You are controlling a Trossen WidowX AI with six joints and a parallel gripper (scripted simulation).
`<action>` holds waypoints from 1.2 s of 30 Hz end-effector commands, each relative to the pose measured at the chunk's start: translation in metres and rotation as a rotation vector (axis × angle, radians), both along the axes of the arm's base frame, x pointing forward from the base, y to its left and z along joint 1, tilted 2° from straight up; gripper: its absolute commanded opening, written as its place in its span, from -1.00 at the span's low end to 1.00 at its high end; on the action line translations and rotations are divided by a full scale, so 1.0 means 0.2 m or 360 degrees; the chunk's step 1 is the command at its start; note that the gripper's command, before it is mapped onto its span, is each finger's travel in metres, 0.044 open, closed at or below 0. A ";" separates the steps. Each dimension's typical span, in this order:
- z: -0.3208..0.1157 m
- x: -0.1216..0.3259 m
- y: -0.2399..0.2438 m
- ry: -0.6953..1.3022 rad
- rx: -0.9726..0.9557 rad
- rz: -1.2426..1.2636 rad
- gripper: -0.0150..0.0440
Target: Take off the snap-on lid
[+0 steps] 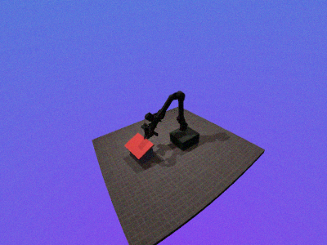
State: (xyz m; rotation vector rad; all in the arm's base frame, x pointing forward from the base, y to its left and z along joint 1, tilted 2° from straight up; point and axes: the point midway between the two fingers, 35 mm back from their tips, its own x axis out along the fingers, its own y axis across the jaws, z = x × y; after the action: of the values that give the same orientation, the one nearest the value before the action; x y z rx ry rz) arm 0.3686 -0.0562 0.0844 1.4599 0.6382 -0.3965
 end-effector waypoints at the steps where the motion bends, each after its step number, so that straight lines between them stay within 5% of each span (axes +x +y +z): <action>1: 0.07 0.03 -0.01 -0.0032 -0.0008 -0.0009 -0.49; 36: 0.30 0.04 0.00 -0.0033 -0.0008 -0.0009 -0.49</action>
State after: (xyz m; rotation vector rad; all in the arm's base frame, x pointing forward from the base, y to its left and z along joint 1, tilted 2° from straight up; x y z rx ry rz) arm 0.3746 -0.0558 0.1318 1.4607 0.6389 -0.3988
